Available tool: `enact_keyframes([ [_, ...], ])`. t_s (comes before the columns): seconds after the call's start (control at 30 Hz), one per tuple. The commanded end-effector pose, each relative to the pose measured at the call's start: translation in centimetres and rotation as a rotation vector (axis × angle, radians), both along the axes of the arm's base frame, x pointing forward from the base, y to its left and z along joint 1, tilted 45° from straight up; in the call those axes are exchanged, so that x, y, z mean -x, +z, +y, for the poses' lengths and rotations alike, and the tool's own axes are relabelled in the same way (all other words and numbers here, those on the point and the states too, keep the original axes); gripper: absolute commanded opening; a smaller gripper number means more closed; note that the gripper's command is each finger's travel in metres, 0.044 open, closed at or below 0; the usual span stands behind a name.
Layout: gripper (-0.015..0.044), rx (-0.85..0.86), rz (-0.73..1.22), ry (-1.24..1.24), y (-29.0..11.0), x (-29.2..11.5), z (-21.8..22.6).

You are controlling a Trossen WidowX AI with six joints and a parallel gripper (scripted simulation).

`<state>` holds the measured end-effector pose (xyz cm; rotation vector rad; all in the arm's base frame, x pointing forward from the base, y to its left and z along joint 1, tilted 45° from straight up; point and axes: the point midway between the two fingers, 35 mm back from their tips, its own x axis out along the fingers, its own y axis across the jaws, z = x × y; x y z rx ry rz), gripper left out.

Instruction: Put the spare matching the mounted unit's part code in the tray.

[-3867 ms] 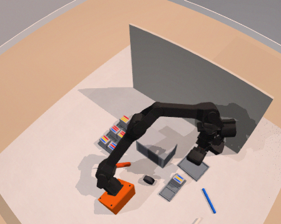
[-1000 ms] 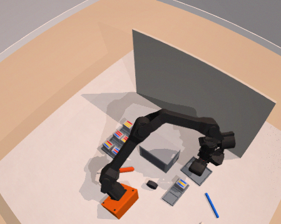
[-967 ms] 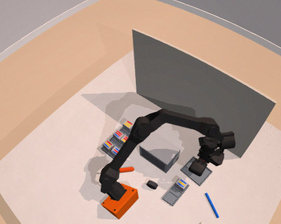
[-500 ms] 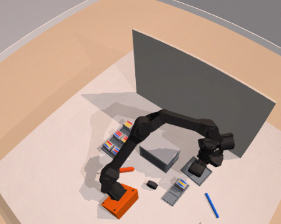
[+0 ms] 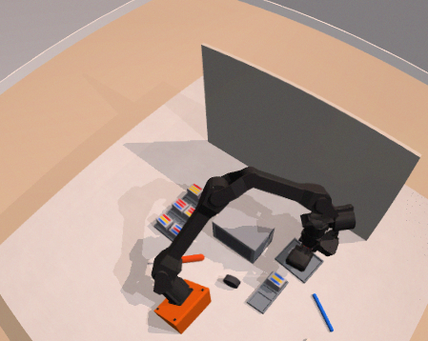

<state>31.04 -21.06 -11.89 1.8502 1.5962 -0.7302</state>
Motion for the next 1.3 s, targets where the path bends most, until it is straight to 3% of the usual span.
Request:
enact_keyframes([
  [0.0, 0.0, -0.011, 0.005, -0.004, -0.3, 0.1, 0.5],
  [1.27, 0.0, -0.018, 0.006, 0.002, -2.2, 0.2, 2.7],
])
